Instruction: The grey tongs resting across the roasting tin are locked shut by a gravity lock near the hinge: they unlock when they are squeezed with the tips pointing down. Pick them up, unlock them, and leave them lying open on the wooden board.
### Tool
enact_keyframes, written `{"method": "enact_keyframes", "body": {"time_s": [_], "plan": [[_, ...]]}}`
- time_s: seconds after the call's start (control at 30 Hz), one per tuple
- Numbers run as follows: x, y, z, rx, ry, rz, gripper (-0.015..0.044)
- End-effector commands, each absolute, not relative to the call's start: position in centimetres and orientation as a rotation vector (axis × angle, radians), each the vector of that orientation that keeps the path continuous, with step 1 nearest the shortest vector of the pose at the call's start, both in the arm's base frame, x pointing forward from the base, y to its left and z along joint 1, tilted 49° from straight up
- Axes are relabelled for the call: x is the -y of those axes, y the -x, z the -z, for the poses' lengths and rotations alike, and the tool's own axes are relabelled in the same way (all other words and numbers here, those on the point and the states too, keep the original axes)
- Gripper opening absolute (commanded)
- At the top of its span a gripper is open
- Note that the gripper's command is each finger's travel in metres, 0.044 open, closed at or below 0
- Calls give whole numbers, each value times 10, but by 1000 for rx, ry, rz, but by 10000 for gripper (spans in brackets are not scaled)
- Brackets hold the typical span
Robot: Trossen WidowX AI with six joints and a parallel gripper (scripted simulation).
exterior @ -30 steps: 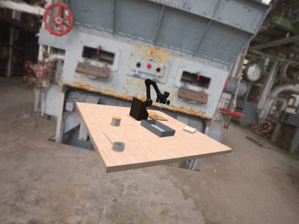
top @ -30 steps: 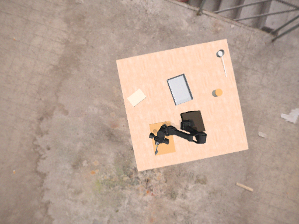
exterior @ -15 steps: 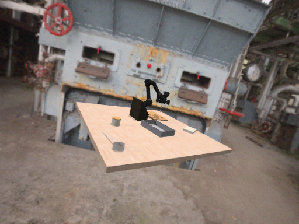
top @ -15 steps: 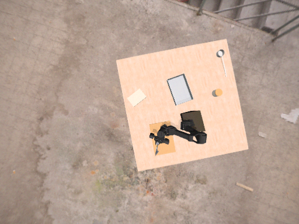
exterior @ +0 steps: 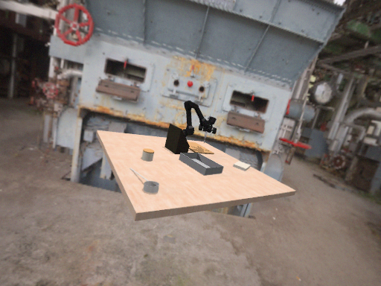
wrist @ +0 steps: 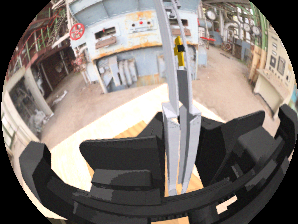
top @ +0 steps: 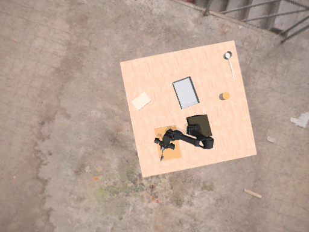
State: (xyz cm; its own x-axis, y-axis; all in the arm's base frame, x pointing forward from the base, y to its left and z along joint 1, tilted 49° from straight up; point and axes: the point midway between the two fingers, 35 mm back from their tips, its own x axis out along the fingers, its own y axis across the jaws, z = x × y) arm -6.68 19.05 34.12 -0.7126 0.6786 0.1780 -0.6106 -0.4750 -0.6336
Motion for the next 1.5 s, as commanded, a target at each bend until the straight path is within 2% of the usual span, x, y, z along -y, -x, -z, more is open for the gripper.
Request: {"method": "enact_keyframes", "body": {"time_s": [0.0,0.73,1.47], "plan": [[-189,68,-342,896,125,-2197,-150],[-249,64,-363,473,119,-2093,-150],[-284,78,-333,132,515,-1937,-150]]}}
